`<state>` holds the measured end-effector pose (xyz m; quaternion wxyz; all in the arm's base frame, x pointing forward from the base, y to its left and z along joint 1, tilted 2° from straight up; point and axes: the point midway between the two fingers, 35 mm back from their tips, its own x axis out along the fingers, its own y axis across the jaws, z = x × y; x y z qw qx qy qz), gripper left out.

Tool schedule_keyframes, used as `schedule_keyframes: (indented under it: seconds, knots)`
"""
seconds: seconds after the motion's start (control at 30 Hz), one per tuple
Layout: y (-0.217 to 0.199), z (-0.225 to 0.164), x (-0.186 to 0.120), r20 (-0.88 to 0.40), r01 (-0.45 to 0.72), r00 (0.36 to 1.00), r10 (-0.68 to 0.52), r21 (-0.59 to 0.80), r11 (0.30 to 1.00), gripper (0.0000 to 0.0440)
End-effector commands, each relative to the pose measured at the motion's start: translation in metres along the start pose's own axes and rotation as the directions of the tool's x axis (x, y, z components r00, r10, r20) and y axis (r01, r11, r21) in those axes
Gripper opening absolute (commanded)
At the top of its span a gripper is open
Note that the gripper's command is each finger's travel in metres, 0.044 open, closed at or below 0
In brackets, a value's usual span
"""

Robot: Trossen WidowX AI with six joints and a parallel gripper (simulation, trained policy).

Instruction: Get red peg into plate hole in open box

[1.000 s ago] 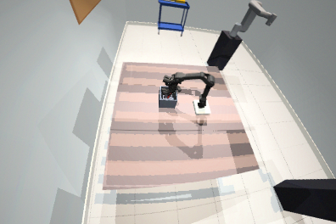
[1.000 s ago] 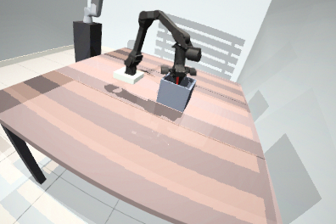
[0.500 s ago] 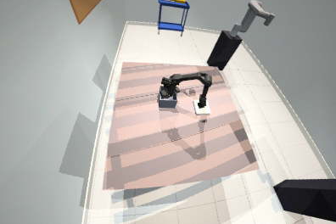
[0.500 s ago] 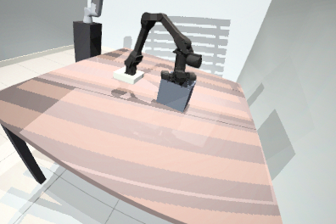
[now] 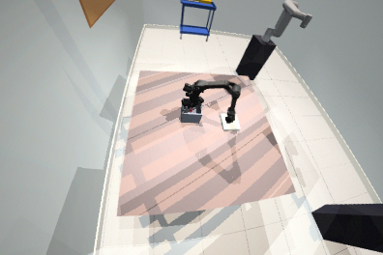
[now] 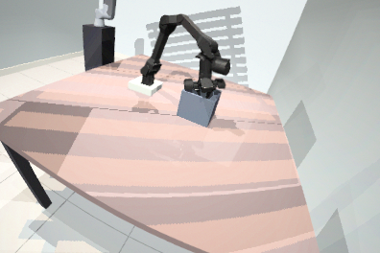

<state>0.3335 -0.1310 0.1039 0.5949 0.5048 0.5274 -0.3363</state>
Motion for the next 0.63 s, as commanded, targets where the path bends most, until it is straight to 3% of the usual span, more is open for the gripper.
schedule_keyframes:
  seconds: [0.0,0.6]
  knots:
    - [0.004,0.002,-0.006,-0.014,-0.028,1.0,0.028,-0.002,1.0,0.0168]
    - [0.028,0.015,-0.048,-0.063,-0.193,0.979,0.191,-0.022,0.981,0.0261]
